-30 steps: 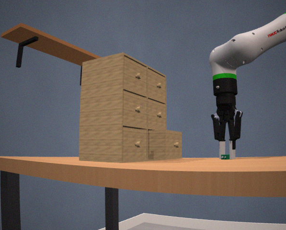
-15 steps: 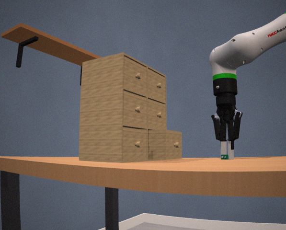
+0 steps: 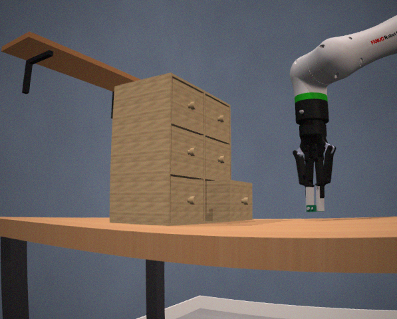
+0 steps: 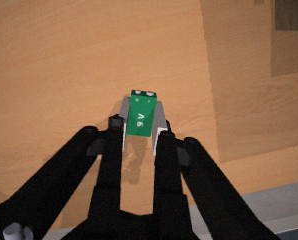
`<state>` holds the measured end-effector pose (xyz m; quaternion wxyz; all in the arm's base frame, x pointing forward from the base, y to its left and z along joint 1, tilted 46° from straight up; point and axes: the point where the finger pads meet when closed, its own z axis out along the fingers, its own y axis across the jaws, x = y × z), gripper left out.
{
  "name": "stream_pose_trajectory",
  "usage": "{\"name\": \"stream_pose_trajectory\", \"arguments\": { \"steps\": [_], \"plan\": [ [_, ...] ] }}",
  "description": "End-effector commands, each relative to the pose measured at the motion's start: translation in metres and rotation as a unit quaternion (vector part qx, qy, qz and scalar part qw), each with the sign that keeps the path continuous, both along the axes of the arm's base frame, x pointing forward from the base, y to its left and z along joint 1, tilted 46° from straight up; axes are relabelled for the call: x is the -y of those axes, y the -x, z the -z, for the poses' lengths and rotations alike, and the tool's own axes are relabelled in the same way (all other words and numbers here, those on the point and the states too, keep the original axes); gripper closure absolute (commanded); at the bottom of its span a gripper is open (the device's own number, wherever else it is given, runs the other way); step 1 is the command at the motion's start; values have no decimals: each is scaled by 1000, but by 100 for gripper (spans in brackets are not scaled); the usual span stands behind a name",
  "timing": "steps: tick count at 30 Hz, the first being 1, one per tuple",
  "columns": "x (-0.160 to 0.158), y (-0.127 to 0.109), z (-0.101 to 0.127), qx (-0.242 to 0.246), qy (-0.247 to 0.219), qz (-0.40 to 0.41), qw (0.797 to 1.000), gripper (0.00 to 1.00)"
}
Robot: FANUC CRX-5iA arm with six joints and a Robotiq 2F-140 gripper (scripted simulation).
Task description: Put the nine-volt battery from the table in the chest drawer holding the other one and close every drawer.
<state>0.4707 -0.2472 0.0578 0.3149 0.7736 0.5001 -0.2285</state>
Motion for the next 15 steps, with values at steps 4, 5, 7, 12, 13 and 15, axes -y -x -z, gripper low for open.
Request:
{"name": "stream_pose_trajectory", "arguments": {
  "steps": [4,5,7,12,13,15],
  "plan": [
    [-49,-2,-49,-1,0,1,1000,86],
    [-52,-2,-52,-1,0,1,1000,86],
    [-53,-2,-53,-1,0,1,1000,86],
    [-53,-2,-53,-1,0,1,1000,86],
    [-53,-2,-53,-1,0,1,1000,86],
    [-54,-2,-53,1,0,4,1000,86]
  ]
}}
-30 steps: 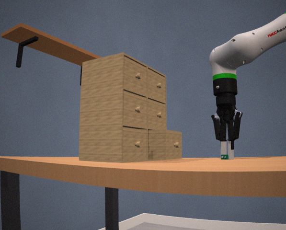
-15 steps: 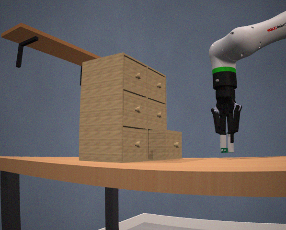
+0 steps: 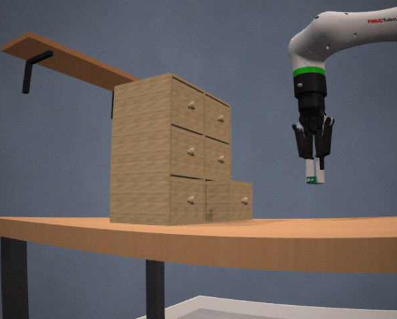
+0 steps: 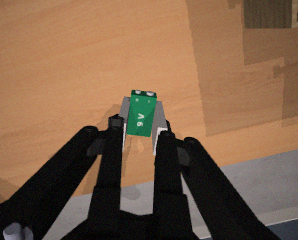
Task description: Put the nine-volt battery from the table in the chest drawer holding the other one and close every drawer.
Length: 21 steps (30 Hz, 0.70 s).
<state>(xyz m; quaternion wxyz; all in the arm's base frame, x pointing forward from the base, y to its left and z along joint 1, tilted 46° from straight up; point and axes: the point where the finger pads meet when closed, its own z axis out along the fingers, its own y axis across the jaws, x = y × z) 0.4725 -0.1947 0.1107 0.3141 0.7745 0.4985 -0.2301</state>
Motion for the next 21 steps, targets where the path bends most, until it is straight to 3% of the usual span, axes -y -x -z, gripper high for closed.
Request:
{"name": "stream_pose_trajectory", "arguments": {
  "steps": [1,5,8,11,13,14,21],
  "plan": [
    [-2,-1,1,7,0,6,1000,86],
    [-9,-6,9,64,3,61,996,86],
    [-21,-12,20,140,8,135,981,86],
    [-34,-18,34,184,10,178,966,86],
    [-34,-18,34,184,10,178,966,86],
    [-38,-20,39,232,13,224,946,86],
    [-57,-28,59,335,19,325,884,86]
  ]
}}
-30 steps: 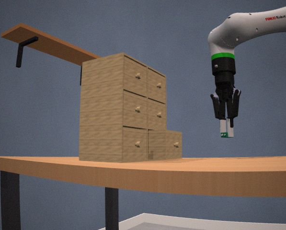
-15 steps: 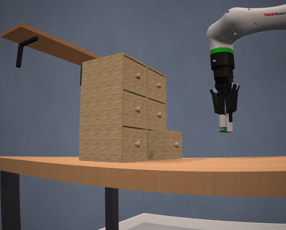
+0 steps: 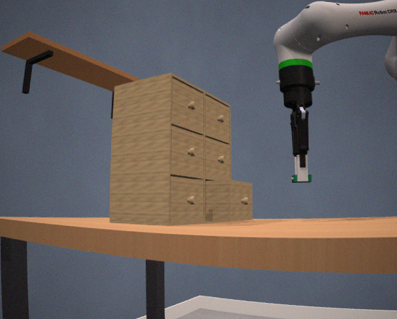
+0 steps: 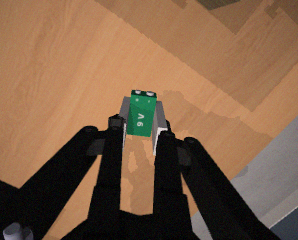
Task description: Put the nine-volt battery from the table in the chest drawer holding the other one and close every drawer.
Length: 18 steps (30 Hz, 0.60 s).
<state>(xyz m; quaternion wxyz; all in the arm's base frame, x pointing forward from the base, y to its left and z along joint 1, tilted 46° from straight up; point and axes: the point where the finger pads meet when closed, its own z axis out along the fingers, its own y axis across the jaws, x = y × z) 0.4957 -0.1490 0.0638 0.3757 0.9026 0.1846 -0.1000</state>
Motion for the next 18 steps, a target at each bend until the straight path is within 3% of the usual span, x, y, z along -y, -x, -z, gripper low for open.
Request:
{"name": "stream_pose_trajectory", "arguments": {
  "steps": [1,5,18],
  "plan": [
    [-12,-5,13,100,6,97,990,86],
    [-13,-5,13,156,10,152,976,86],
    [-33,-6,-7,156,10,152,976,86]
  ]
}}
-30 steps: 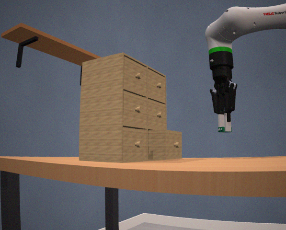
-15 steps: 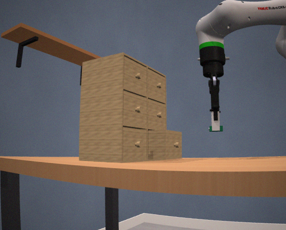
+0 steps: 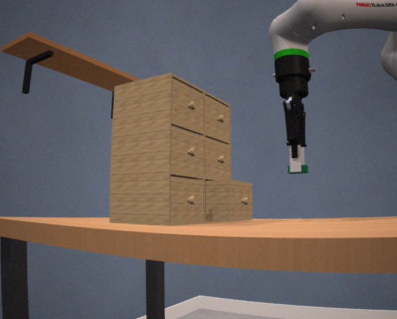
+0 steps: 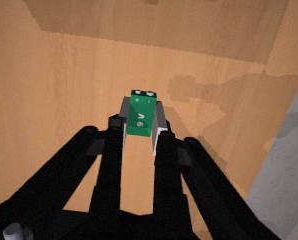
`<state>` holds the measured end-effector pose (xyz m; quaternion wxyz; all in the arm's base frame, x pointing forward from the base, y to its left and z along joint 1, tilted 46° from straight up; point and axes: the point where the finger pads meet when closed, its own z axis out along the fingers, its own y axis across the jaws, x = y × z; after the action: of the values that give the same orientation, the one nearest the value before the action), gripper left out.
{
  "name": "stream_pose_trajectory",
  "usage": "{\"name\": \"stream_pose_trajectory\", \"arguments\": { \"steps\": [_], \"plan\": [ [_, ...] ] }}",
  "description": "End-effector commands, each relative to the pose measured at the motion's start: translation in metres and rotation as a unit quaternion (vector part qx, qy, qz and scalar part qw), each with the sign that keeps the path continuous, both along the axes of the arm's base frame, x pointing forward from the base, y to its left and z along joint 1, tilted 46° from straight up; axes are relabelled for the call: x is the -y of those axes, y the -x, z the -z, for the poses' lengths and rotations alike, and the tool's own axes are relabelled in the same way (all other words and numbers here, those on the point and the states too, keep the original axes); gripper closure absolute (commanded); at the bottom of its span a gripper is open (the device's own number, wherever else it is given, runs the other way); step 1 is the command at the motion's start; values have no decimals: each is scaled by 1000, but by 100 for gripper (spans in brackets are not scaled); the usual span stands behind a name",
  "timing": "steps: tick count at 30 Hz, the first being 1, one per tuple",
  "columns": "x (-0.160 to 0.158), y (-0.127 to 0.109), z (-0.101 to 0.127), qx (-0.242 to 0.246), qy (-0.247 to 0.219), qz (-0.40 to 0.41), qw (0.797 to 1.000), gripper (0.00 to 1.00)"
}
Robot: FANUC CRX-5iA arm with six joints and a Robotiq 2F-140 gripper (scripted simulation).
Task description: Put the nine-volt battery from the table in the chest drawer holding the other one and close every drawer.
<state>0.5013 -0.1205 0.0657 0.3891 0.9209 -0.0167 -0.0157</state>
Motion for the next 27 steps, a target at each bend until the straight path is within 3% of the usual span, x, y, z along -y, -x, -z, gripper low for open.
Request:
{"name": "stream_pose_trajectory", "arguments": {
  "steps": [1,9,12,17,20,23,25,27],
  "plan": [
    [-6,0,-6,0,0,0,1000,86],
    [-9,0,-7,0,-1,-1,1000,86],
    [-13,1,3,-7,-17,-9,1000,86],
    [-45,12,60,-34,-111,-59,992,86],
    [-56,15,76,-39,-139,-75,987,86],
    [-85,21,109,-44,-204,-114,971,86],
    [-85,21,109,-44,-204,-114,971,86],
    [-120,25,139,-35,-273,-160,948,86]
  ]
}}
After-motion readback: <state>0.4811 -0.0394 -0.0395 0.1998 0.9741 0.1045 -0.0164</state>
